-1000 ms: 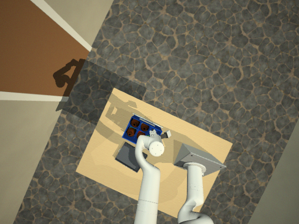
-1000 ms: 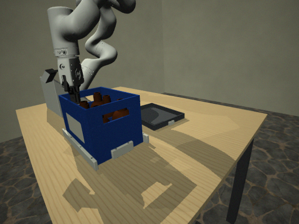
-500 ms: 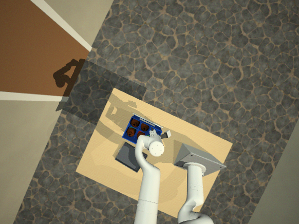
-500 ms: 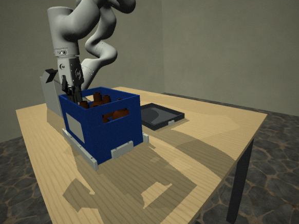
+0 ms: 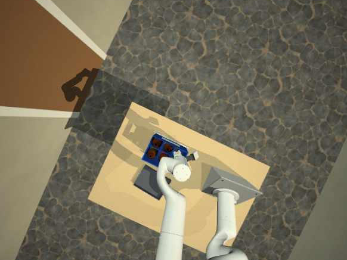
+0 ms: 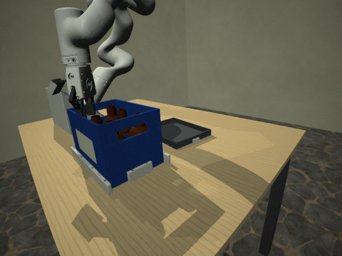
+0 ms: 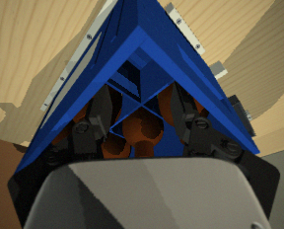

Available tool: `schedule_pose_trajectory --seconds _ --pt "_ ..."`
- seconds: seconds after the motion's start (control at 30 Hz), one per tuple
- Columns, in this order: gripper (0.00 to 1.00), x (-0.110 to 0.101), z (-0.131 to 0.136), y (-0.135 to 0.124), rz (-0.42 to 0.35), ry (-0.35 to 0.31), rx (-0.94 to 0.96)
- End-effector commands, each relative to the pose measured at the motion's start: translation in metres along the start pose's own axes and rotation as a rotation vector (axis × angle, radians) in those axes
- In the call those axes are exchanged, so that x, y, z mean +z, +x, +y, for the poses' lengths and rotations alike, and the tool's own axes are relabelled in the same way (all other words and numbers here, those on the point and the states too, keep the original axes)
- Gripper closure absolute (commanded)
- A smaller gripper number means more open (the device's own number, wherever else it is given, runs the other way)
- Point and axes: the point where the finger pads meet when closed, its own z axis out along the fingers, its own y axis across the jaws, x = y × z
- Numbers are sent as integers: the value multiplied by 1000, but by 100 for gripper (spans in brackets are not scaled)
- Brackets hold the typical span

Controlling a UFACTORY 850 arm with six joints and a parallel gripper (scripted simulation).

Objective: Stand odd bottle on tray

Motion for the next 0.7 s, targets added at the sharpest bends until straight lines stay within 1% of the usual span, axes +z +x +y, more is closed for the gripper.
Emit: schedule_pose_trajectory --seconds 0.0,0.67 --pt "35 -1 -1 0 0 2 -1" --pt "35 -3 -1 0 0 2 -1"
